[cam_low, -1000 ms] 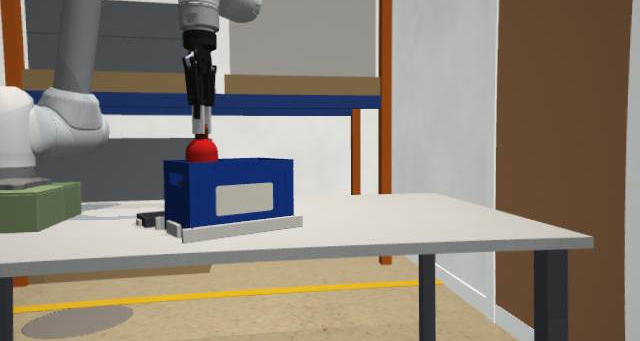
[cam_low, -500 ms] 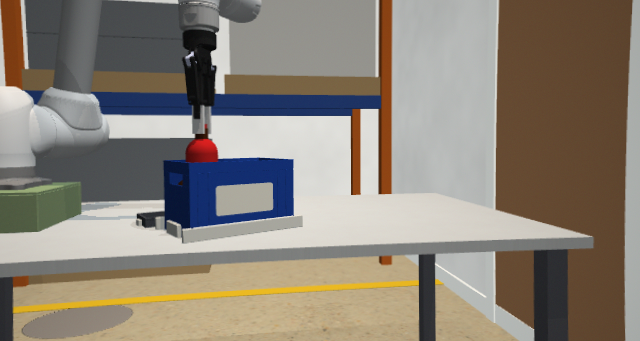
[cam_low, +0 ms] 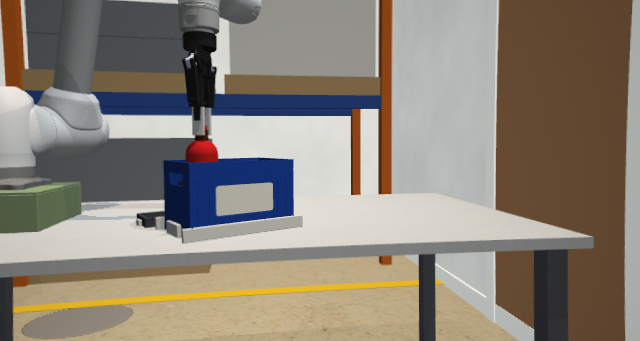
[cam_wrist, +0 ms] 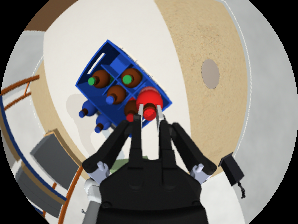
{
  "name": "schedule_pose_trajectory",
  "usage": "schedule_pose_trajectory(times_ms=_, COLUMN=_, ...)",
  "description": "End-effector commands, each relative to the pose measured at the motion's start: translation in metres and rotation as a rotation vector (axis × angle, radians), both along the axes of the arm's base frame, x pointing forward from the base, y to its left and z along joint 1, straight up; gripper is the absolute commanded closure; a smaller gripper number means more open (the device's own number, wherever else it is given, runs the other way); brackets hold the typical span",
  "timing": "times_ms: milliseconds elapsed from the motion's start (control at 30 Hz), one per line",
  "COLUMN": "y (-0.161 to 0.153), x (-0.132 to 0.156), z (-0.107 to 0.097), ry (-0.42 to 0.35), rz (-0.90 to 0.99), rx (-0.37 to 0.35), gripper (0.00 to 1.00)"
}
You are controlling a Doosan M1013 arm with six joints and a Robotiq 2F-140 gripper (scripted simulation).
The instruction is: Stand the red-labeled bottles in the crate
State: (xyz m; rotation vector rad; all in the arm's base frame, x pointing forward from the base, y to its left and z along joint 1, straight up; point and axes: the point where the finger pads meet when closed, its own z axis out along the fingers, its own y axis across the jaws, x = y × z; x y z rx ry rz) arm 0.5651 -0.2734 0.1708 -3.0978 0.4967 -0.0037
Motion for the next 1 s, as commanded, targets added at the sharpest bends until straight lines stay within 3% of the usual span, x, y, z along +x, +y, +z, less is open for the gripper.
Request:
schedule_pose_trajectory(times_ms=0, y=0.0, x=0.0, z=-0.001, ry=0.0, rz=0.0, rx=0.0, gripper=1.0)
schedule_pose_trajectory(times_ms=967, y=0.0, x=0.0, z=-0.029, ry=0.0, rz=0.0, rx=0.0, gripper=1.0)
